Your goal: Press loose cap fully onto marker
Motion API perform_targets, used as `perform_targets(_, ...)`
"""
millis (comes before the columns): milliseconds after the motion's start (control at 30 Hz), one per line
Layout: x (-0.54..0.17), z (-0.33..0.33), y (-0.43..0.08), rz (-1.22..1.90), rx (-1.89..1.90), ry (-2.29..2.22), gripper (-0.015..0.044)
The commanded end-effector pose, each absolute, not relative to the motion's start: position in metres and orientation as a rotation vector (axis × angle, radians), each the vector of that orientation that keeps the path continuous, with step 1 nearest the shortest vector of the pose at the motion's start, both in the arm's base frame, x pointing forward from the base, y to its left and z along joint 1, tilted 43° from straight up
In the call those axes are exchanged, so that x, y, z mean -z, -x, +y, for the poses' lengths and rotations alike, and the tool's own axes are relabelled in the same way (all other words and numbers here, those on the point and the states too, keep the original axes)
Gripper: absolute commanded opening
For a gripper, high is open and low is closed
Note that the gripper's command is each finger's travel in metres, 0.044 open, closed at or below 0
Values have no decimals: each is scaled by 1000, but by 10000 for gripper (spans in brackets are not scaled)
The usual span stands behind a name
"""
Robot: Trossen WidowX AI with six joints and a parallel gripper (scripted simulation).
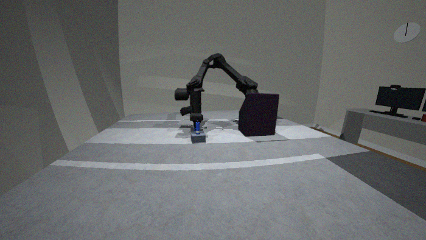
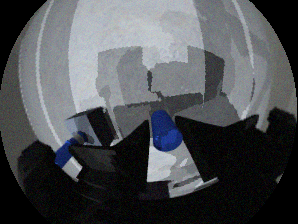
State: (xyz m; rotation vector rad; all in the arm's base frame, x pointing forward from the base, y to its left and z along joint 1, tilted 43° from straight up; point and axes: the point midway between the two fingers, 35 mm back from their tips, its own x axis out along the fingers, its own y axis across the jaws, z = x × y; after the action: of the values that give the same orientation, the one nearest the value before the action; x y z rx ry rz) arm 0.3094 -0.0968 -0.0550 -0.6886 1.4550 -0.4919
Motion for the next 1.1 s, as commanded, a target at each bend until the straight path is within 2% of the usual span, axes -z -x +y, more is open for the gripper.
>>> perform_targets(0,56,-97,-307,1460,490,695,121)
perform_targets(233,56,-98,-307,1460,490,695,75)
perform_targets(333,53,-95,-308,1460,489,694,0)
perform_targets(1067,12,-55,-305,1460,488,693,0)
